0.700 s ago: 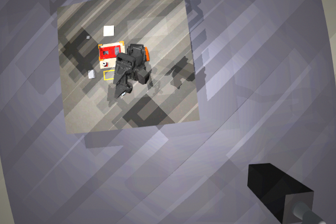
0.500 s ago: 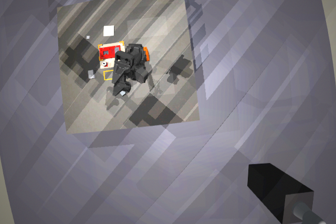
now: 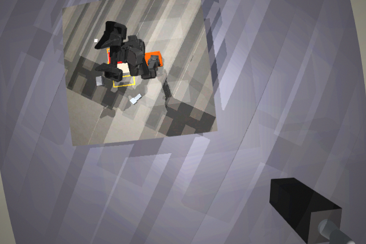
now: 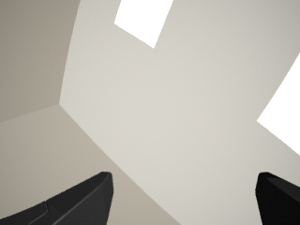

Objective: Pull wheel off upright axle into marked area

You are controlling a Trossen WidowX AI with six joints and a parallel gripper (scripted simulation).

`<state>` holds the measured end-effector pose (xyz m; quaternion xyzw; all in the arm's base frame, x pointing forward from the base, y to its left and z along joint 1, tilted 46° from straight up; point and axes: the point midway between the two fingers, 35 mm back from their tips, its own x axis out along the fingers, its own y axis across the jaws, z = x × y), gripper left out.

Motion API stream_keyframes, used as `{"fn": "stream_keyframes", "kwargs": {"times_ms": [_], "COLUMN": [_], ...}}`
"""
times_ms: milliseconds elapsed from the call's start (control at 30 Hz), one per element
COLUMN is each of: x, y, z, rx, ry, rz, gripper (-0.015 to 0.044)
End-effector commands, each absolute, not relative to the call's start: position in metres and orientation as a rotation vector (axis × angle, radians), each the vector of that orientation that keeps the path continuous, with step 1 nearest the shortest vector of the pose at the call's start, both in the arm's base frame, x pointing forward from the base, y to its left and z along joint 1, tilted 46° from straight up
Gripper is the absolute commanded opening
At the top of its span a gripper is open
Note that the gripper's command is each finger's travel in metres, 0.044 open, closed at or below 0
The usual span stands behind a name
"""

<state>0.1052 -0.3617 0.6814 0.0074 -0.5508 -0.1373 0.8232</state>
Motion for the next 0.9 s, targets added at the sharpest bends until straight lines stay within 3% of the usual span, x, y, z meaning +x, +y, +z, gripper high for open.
{"fn": "stream_keyframes", "kwargs": {"times_ms": [0, 867], "x": [0.13, 0.32], "y": [-0.383, -0.43], "z": [0.665, 0.517], "rx": [0.079, 0.395], "ry": [-1.107, -0.532], "rz": [-0.339, -0.433], "gripper": [0.03, 0.03]}}
